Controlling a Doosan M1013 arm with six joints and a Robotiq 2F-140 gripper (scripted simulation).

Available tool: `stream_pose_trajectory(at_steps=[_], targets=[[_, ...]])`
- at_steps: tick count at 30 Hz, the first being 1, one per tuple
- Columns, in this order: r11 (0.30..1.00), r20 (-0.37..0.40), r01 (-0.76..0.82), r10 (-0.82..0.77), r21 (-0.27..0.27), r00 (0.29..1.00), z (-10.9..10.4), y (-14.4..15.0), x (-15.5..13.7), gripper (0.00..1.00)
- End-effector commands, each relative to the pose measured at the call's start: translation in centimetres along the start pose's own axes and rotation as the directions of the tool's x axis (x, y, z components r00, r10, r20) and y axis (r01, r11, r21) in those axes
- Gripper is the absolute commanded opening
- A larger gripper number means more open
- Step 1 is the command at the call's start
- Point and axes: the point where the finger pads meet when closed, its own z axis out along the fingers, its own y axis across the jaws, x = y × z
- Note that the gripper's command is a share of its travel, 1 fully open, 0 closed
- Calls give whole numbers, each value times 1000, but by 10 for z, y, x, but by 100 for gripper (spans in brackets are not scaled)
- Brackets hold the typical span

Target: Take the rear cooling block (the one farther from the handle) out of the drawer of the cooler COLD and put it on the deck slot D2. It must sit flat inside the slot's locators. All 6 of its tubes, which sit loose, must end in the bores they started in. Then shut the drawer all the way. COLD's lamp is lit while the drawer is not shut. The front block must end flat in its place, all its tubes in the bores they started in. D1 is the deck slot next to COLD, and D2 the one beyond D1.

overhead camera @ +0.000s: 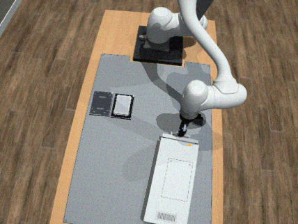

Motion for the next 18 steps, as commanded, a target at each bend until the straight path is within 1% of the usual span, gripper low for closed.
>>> stream_pose_trajectory(at_steps=[1,18], targets=[[1000,-1,0,0,-1,1000,-1,0,0,34],[1000,-1,0,0,-1,1000,-1,-5,0,34]])
